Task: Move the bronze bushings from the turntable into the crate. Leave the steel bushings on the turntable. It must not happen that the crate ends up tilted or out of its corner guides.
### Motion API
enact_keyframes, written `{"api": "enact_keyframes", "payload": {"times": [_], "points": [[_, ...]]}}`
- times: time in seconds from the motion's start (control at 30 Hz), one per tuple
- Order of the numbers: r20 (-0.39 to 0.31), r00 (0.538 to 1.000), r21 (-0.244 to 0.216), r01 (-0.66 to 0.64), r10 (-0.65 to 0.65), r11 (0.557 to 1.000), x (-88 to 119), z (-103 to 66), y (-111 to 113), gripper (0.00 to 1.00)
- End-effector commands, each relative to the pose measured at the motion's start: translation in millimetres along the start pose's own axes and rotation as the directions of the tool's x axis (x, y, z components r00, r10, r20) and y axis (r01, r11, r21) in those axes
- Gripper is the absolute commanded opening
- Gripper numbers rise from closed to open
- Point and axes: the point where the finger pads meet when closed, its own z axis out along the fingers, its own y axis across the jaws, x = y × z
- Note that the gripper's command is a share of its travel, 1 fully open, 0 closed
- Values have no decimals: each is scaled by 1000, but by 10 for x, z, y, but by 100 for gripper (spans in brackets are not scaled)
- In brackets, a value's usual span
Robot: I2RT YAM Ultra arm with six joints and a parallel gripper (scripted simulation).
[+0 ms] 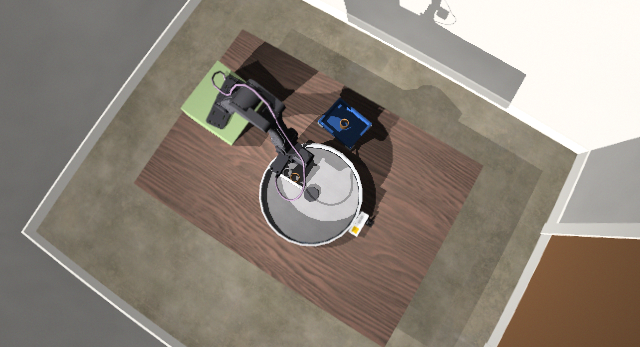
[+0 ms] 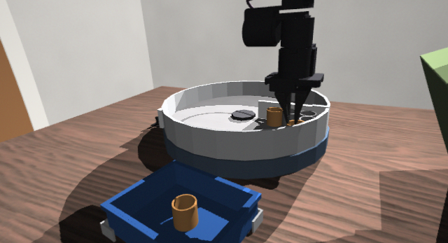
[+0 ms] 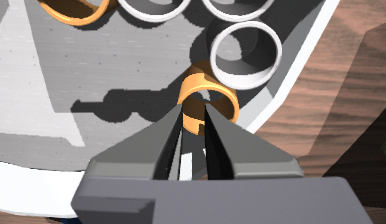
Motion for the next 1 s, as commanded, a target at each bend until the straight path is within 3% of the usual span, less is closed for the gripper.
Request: {"api": "enact_keyframes", "payload": {"times": [0.0,0.17,0.27,0.97], "points": [[13,1000,-34,-4,4,999,-28,44,170,15],[10,1000,-35,-4,4,999,-25,110,190,15],[7,1000,10,-4,4,1000,-15,156,44,15],[7,1000,1,-4,4,1000,-18,146,77,15]]}}
